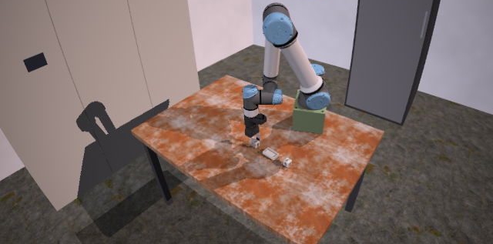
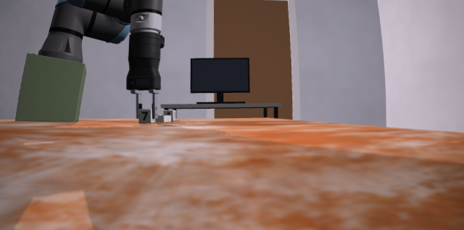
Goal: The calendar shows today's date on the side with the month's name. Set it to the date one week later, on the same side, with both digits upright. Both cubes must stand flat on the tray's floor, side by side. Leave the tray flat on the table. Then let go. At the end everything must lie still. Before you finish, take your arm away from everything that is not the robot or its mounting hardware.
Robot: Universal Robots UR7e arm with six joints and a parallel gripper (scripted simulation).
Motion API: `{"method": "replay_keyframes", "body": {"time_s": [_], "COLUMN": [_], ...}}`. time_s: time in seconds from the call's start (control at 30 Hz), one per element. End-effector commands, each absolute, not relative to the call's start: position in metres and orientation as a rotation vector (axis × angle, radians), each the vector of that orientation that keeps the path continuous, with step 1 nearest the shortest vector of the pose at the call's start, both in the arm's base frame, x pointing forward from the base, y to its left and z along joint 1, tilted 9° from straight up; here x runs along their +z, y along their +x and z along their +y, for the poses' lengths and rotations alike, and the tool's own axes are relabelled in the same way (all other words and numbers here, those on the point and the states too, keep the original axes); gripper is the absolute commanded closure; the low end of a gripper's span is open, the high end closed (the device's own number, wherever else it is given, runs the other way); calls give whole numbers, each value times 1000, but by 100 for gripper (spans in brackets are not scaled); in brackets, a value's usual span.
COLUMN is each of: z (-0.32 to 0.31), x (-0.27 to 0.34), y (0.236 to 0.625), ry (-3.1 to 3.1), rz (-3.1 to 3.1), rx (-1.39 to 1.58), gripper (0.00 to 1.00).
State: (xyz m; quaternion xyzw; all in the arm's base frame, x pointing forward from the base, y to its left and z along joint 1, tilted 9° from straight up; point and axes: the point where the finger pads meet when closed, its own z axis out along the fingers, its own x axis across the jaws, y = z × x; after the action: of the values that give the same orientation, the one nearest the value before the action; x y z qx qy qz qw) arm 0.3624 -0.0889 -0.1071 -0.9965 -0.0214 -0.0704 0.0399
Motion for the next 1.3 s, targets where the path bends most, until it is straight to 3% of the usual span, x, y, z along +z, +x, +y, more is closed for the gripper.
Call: {"method": "replay_keyframes", "body": {"time_s": [0.0, 0.87, 0.9, 0.97, 1.1, 1.23, 1.27], "z": [-89, -89, -89, -89, -89, -89, -89], "x": [-107, -107, -107, -107, -107, -107, -107], "y": [363, 363, 363, 363, 363, 363, 363], "ry": [-3054, -3054, -3054, -3054, -3054, -3054, -3054], "rz": [-66, -66, -66, -66, -66, -66, -66], "rx": [-217, -217, -217, -217, -217, -217, -217], "gripper": [40, 40, 34, 34, 22, 22, 16]}}
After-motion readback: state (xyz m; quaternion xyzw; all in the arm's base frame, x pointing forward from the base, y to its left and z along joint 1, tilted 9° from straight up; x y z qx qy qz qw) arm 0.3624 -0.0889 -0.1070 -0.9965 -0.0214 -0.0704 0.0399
